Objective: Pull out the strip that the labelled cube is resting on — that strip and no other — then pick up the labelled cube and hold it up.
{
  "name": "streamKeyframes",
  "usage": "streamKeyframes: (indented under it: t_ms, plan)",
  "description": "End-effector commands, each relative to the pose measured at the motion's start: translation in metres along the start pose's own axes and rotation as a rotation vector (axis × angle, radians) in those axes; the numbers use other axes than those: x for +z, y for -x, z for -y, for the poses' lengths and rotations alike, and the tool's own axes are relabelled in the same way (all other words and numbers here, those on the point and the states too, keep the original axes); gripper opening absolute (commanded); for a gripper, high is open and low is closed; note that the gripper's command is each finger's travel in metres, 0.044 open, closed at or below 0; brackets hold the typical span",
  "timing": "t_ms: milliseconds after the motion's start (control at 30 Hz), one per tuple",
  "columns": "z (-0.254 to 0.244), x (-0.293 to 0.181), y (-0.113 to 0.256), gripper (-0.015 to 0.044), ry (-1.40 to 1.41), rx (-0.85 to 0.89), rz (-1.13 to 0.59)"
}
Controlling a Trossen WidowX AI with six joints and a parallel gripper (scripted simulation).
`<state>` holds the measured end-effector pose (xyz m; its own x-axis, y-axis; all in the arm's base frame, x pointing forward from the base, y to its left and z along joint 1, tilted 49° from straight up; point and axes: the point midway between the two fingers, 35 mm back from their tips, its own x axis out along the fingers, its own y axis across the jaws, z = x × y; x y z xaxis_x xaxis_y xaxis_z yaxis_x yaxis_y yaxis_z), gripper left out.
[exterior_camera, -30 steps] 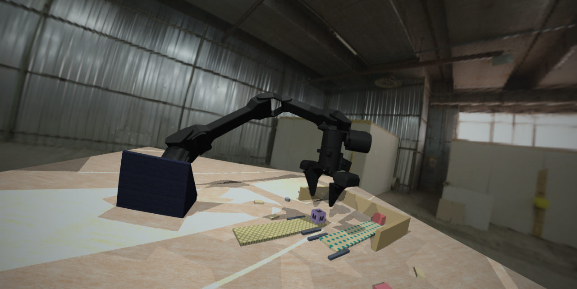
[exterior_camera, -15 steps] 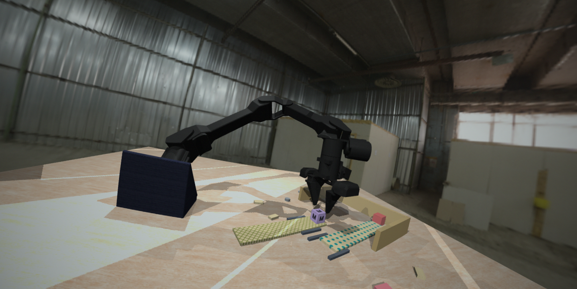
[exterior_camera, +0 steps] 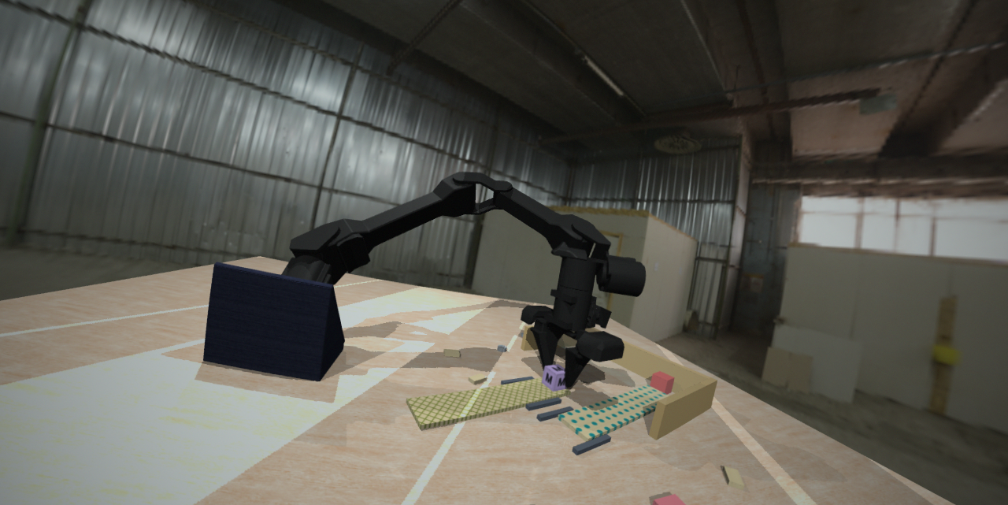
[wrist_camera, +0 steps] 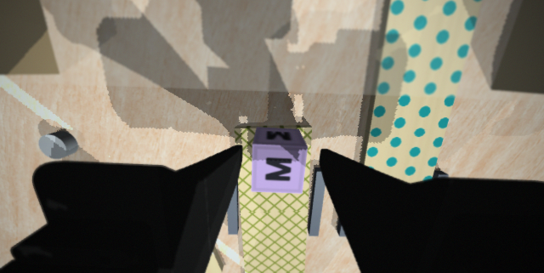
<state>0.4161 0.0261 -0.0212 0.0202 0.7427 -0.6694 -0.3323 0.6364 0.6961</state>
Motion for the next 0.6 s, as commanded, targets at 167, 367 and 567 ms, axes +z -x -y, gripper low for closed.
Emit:
streamKeyframes:
  t_ms: [167,367,567]
  plan:
    - [-0.0023,-0.0019,-0.0085,0.025,-0.005,0.009,-0.005]
    - [-0.0012,-0.001,-0.0061,0.0165,0.0,0.003,-0.004]
    - [-0.0012,-0.001,-0.0061,0.0125,0.0,0.003,-0.004]
